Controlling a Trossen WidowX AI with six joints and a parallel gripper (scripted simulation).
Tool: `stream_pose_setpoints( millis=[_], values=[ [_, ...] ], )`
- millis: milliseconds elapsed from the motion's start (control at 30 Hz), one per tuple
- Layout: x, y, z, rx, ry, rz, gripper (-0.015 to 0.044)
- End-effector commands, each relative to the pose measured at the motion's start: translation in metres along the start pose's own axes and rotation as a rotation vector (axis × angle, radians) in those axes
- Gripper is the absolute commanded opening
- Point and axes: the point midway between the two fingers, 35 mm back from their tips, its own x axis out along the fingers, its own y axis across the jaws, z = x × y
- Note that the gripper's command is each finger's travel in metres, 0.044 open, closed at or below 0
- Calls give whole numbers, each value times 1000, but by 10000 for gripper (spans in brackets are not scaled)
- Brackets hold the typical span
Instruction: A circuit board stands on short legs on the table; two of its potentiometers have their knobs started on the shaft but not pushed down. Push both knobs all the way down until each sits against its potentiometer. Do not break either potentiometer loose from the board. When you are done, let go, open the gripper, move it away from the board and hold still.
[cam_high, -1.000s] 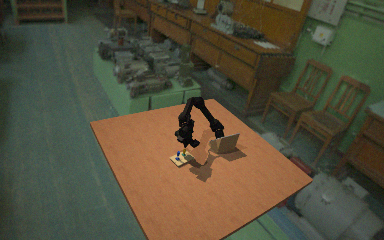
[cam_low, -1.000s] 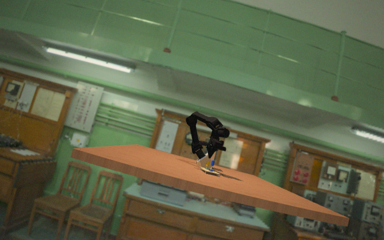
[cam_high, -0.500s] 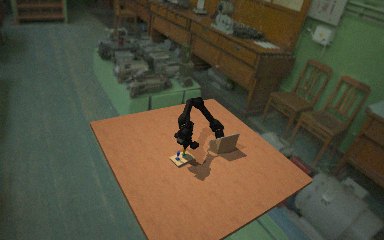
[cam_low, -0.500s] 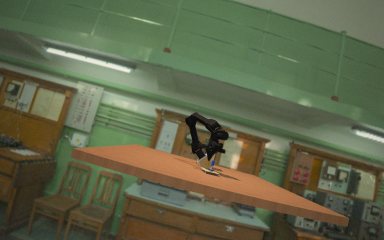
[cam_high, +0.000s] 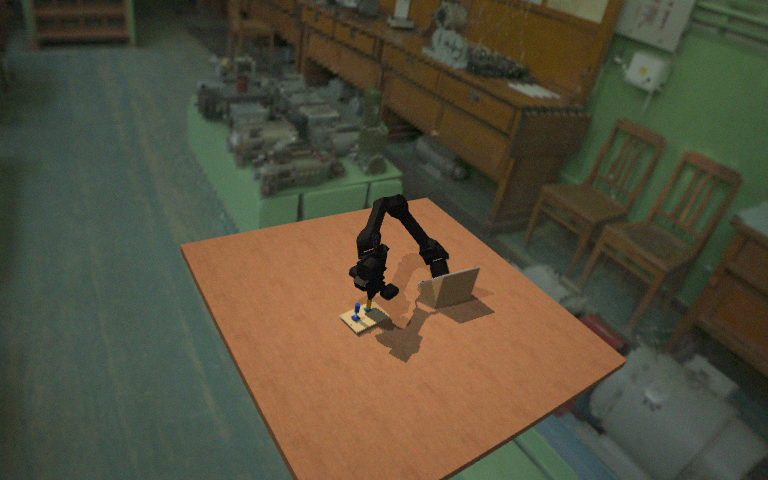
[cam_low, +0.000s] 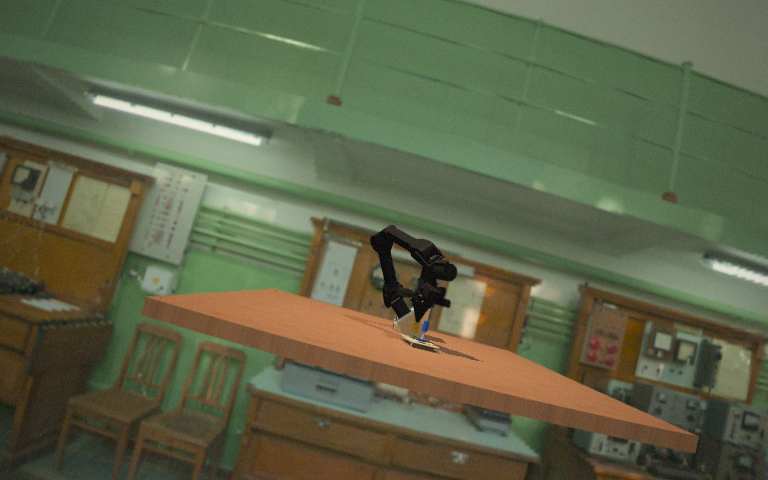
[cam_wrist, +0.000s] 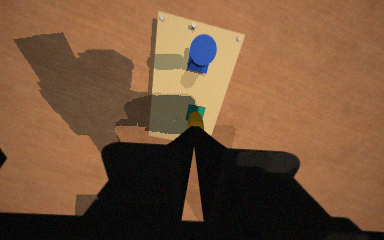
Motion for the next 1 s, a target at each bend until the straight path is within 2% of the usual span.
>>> stream_pose_setpoints(
  millis=[0, 967],
  values=[
    [2, -1, 0, -2, 0, -4, 0],
    [5, -1, 0, -2, 0, -4, 0]
  ],
)
